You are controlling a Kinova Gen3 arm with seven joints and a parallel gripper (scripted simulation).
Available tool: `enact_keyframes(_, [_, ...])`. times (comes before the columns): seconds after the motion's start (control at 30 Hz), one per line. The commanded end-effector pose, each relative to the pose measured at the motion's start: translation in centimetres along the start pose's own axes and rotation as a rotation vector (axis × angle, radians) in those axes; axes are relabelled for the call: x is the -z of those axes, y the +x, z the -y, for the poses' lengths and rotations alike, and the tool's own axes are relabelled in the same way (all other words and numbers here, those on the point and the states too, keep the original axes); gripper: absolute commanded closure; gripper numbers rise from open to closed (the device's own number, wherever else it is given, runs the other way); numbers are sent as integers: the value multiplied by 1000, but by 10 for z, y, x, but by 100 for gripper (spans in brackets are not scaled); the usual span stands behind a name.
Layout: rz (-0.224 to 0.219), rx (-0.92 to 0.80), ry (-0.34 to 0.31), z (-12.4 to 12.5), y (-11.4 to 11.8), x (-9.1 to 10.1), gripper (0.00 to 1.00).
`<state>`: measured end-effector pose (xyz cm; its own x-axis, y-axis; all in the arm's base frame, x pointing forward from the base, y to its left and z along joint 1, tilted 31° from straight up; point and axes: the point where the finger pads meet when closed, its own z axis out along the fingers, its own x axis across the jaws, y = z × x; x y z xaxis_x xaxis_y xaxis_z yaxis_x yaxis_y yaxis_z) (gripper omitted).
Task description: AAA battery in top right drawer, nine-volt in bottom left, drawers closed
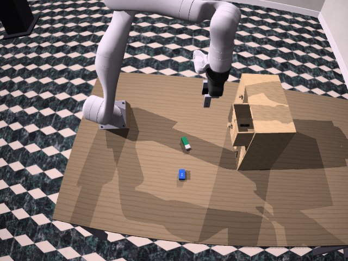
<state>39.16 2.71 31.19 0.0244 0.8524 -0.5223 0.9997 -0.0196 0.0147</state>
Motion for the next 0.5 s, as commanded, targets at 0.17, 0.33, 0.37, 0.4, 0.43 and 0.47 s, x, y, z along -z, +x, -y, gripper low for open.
enact_keyframes(0.17, [7,0,-5,31,-9,21,0])
enact_keyframes(0.33, [0,-1,-2,91,-24,49,0])
enact_keyframes(0.37, [-1,-1,-2,94,-25,50,0])
enact_keyframes(0.4, [-1,-1,-1,94,-25,50,0])
enact_keyframes(0.43, [-1,-1,-2,94,-25,50,0])
enact_keyframes(0.47, [-1,-1,-2,94,-25,50,0])
